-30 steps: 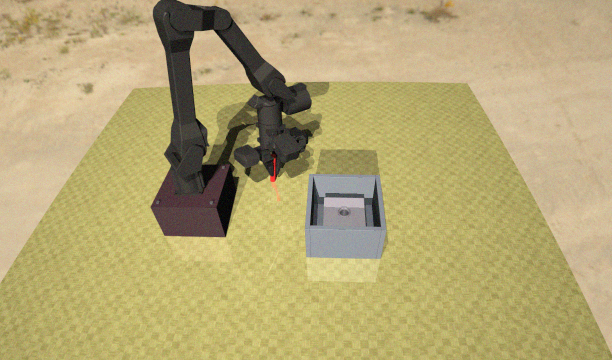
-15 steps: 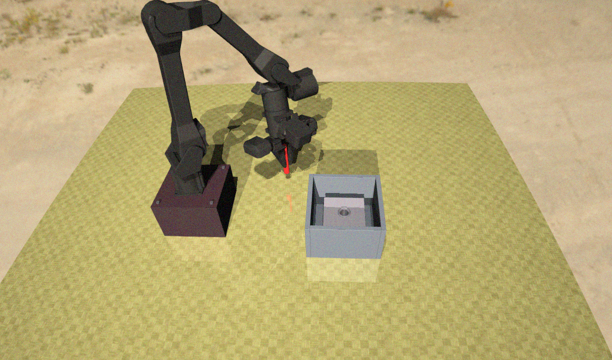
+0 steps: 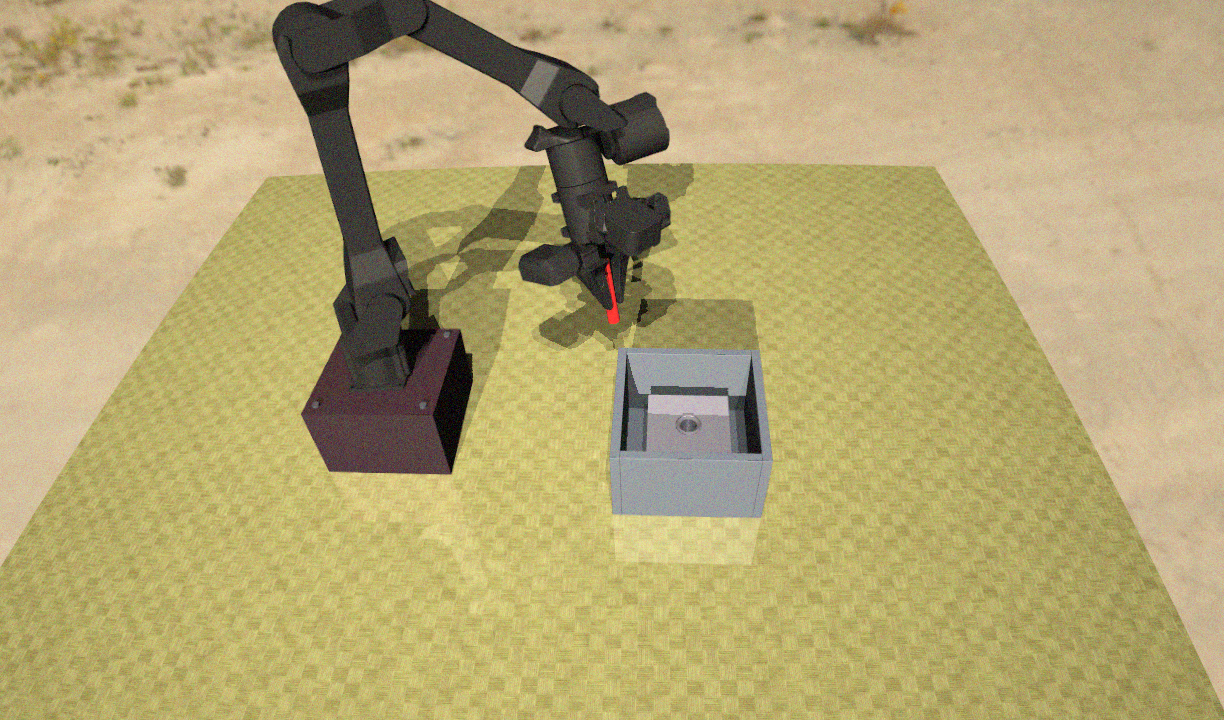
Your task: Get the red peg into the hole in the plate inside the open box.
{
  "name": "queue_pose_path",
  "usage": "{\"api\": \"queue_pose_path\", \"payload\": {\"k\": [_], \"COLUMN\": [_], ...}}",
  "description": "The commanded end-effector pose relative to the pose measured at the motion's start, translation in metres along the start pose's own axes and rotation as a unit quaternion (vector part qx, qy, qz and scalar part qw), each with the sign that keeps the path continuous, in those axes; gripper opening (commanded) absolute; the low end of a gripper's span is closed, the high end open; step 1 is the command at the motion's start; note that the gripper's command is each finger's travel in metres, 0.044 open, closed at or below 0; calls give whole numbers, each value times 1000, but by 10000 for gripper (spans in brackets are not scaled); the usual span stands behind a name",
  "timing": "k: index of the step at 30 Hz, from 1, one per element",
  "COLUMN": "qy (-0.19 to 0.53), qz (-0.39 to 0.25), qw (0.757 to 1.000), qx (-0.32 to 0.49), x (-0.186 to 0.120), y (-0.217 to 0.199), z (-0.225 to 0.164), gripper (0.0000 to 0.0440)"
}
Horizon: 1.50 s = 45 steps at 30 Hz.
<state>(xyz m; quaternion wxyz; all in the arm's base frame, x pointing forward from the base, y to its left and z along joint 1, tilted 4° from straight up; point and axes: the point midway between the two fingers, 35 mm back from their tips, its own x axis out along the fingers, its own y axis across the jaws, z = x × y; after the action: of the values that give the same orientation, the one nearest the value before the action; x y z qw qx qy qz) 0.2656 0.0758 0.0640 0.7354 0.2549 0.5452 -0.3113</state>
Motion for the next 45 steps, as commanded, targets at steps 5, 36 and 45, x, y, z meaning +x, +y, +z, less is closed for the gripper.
{"api": "queue_pose_path", "payload": {"k": [5,36,45], "qy": [-16,-4,16], "qz": [-2,-15,-24], "qw": [1000,995,995], "qx": [9,99,99], "x": [-9,37,67], "y": [1,-32,-37], "z": [36,140,141], "gripper": [0,2,43]}}
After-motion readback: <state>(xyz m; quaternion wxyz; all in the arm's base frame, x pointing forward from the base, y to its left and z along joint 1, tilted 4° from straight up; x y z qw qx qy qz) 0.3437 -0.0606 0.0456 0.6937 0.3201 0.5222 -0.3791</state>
